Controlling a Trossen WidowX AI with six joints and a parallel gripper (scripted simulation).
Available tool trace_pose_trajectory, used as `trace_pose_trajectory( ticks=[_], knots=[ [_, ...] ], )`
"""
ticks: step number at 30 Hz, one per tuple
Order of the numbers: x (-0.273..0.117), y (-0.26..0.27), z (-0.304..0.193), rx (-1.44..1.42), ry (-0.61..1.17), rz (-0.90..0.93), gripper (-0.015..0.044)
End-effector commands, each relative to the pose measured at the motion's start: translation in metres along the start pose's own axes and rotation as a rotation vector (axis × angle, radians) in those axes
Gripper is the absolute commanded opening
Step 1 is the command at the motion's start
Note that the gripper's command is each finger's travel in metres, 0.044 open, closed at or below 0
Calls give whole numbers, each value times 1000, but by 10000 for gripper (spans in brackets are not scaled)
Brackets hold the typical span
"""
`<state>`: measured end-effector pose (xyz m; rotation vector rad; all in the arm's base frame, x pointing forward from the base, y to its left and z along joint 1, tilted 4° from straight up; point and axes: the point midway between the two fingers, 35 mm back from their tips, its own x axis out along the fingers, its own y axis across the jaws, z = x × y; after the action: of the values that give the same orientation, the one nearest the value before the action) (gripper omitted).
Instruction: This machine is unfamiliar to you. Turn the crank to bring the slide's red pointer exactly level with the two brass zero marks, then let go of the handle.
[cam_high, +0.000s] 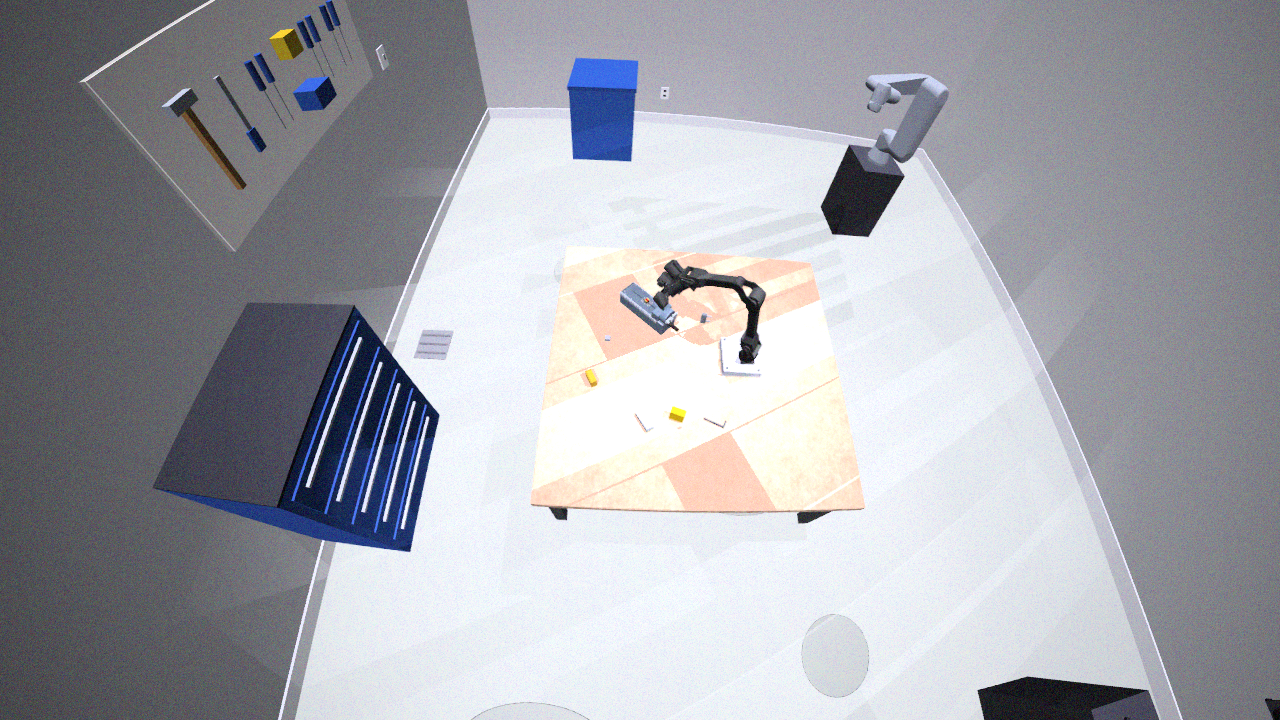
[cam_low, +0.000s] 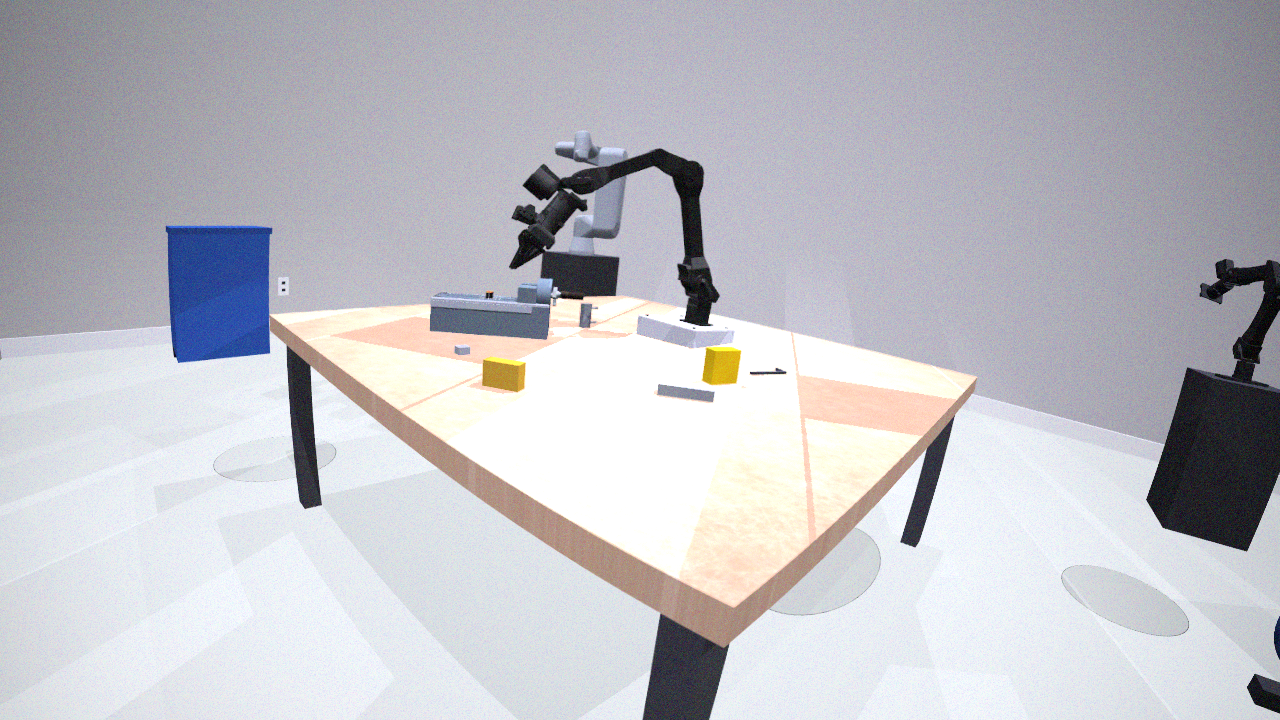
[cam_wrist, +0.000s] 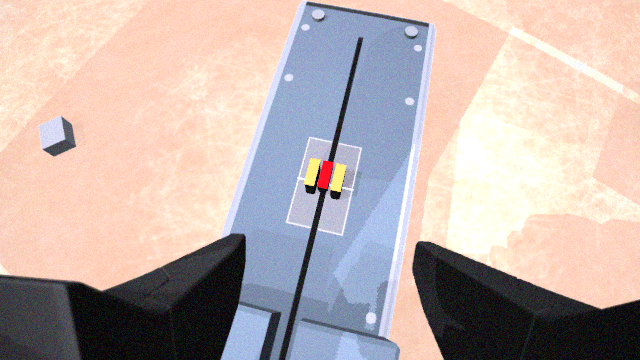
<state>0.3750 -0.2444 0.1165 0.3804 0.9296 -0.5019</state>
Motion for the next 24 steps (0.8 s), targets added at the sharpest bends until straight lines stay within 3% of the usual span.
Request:
trace_pose_trajectory(
  ticks=[1,5,6,22,24],
  knots=[
    [0,0,0,0,0,-1,341],
    [0,0,0,0,0,-1,440],
    [0,0,0,0,0,-1,440],
    [0,0,0,0,0,-1,20],
    [0,0,0,0,0,-1,0]
  ],
)
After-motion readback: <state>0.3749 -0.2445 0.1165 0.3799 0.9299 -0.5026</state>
